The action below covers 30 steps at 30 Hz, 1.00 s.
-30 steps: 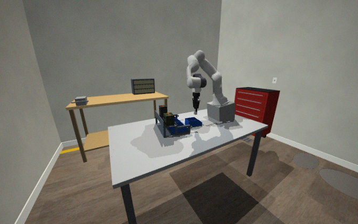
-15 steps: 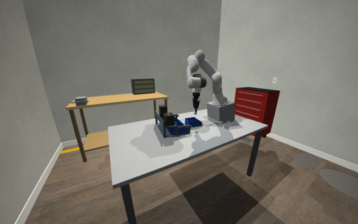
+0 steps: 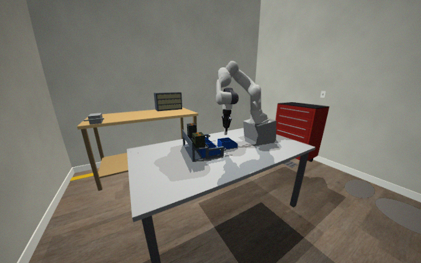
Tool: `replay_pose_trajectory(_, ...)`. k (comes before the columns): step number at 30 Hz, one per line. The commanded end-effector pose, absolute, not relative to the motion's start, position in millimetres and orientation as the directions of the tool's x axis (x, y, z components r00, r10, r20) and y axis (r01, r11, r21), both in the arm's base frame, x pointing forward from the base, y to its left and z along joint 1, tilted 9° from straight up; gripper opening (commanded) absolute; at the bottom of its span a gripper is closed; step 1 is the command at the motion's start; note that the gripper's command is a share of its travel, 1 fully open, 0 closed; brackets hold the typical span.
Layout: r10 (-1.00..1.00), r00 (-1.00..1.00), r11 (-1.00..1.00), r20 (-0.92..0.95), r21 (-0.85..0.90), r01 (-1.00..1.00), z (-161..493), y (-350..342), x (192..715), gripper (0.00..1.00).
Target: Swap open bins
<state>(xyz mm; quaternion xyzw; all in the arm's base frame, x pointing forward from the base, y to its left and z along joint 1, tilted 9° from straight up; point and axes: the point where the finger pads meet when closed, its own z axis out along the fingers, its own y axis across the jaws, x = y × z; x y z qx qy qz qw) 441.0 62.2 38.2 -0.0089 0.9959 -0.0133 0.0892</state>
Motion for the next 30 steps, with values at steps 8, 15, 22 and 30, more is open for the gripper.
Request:
replay_pose_trajectory(8, -0.384, -0.905, 0.923, -0.184, -0.109, -0.369, 35.0, -50.4, 511.6, 0.0)
replay_pose_trajectory(15, -0.452, -0.867, 0.889, -0.209, -0.182, -0.419, 36.2, -101.2, 528.5, 0.0)
replay_pose_trajectory(22, -0.587, -0.787, 0.807, -0.19, -0.219, -0.549, 36.2, -101.3, 528.5, 0.57)
replay_pose_trajectory(30, -0.736, -0.66, 0.675, -0.152, -0.242, -0.697, 36.2, -101.3, 528.5, 0.57)
